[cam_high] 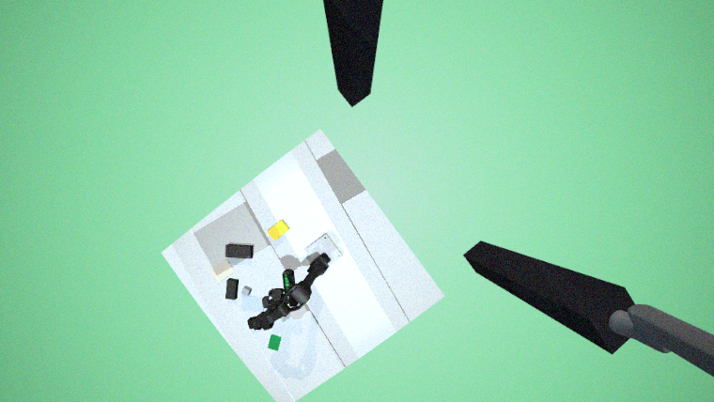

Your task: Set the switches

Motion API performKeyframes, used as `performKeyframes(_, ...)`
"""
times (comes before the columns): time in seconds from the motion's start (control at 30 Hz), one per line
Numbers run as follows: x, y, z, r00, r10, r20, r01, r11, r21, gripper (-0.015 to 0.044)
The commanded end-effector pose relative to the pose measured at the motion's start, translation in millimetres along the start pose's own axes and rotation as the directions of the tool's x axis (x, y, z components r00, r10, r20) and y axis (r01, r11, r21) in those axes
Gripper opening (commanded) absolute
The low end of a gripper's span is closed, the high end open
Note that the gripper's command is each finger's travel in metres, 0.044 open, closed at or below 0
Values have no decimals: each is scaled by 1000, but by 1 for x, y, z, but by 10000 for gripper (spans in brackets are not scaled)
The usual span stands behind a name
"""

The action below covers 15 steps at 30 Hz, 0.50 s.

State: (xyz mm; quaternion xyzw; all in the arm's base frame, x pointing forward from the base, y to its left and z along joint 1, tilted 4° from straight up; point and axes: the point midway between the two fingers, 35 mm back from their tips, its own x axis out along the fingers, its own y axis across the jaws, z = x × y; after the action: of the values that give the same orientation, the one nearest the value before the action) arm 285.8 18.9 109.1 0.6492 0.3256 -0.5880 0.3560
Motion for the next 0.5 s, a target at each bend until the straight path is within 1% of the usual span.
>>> performKeyframes(0.0, 2, 3, -4, 1000, 8, -3, -8, 1000, 5, 0)
performKeyframes(0.47, 24, 4, -4, 1000, 8, -3, -8, 1000, 5, 0)
